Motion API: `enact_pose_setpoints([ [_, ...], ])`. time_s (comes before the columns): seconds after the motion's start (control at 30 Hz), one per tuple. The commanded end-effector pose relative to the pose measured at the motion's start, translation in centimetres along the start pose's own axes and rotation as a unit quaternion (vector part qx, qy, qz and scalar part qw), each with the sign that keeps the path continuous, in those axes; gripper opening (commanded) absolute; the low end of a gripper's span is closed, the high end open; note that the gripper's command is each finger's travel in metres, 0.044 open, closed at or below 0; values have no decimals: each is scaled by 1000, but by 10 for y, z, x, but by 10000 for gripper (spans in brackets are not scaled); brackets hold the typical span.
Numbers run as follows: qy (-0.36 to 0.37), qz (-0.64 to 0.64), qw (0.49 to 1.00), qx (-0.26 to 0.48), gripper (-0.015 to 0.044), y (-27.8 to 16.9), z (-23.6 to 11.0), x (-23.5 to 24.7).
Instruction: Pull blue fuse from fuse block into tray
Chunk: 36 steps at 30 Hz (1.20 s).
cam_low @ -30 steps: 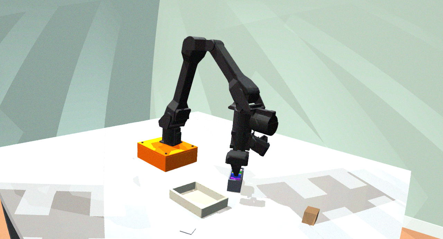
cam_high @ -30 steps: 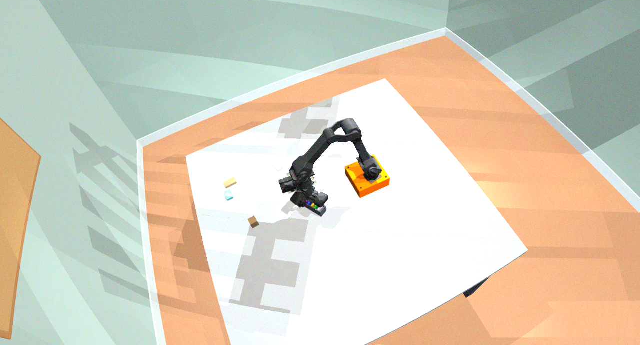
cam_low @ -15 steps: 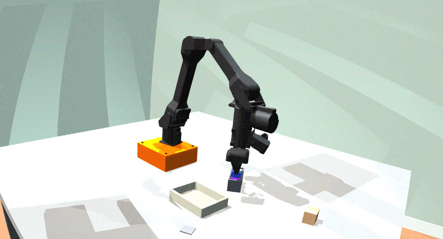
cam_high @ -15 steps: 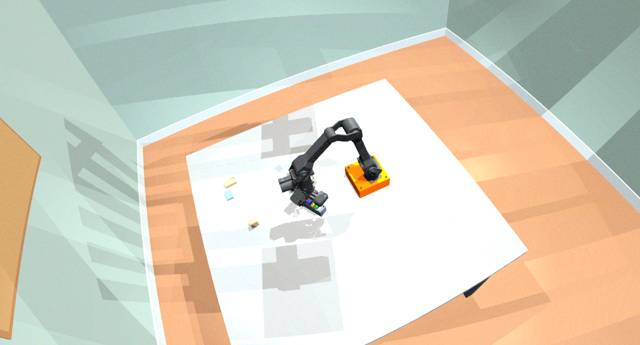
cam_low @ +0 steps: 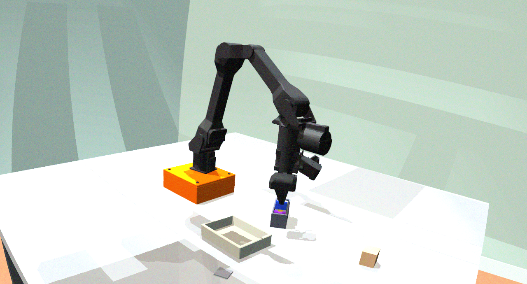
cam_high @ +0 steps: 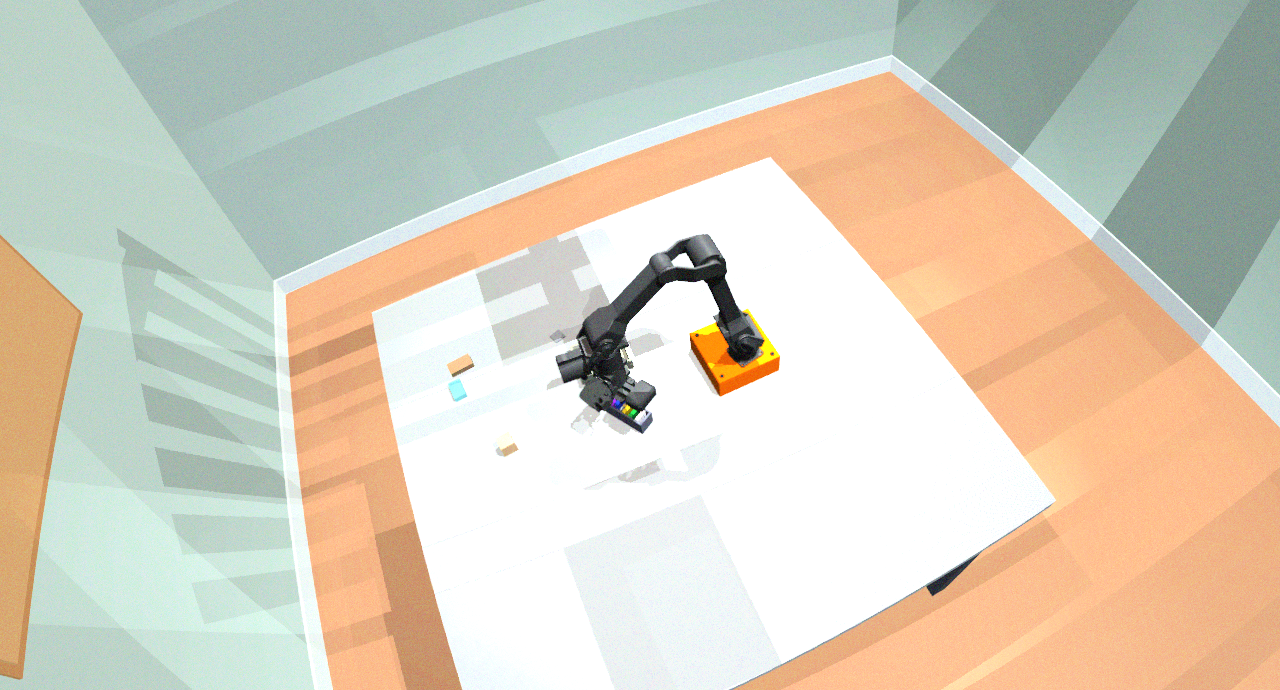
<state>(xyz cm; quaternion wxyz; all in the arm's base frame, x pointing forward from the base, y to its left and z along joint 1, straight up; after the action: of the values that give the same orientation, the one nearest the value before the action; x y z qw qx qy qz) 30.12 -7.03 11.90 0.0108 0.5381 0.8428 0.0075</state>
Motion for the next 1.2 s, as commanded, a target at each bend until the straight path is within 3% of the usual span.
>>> enact_pose_setpoints([
  [0.0,-3,1,1000,0,0,0,-3,0],
  [1.17,-4,1,1000,0,0,0,-24,0],
])
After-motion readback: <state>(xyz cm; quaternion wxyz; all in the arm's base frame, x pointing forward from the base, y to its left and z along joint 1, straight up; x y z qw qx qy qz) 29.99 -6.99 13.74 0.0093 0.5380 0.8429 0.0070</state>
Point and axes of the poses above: the point midway between the two fingers, 35 mm back from their tips, its own z axis out along the fingers, its own x axis across the jaws, y = z × x, the point moved 8 cm from there along -z, back along the fingers, and after that the axes turned 5 degrees about -z, right-handed, at the moved point
